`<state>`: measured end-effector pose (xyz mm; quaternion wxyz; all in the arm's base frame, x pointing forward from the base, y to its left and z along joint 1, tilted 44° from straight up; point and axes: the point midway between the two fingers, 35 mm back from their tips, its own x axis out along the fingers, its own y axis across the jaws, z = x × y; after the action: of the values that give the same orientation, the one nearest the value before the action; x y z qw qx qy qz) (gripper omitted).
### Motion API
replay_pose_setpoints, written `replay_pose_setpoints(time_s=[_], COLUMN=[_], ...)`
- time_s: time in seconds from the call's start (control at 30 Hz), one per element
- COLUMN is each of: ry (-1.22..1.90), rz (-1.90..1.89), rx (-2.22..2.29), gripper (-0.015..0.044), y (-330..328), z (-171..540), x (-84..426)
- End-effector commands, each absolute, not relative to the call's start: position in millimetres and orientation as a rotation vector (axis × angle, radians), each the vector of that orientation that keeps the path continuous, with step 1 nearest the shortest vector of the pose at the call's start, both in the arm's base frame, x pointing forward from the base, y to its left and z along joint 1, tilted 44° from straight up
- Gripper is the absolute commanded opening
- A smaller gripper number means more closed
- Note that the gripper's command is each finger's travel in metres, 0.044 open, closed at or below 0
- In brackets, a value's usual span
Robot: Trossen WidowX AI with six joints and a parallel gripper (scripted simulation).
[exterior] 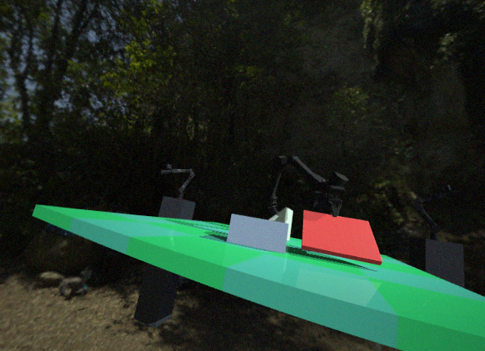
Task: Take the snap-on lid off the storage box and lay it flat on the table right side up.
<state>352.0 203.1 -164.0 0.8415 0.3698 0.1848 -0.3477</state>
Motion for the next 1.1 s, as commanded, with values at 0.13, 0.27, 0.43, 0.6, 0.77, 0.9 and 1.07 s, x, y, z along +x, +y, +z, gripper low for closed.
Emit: replay_pose_setpoints(time_s=[0.13,0.27,0.43,0.6,0.77,0.9,1.07], ry=[0.392,0.392,0.392,0.391,0.391,0.391,0.391], rz=[-0.728,-0.728,-0.728,-0.728,-0.728,-0.728,-0.728], rx=[0.787,0.787,0.787,0.786,0.786,0.786,0.786], gripper=[0.0,0.0,0.0,0.0,0.0,0.0,0.0], y=[200.9,198.8,196.1,193.4,190.7,188.5,185.8], z=[-167.9,-170.3,-173.2,-176.2,-179.2,-181.6,-184.6], x=[352.0,351.7,351.3,350.9,350.5,350.1,349.7])
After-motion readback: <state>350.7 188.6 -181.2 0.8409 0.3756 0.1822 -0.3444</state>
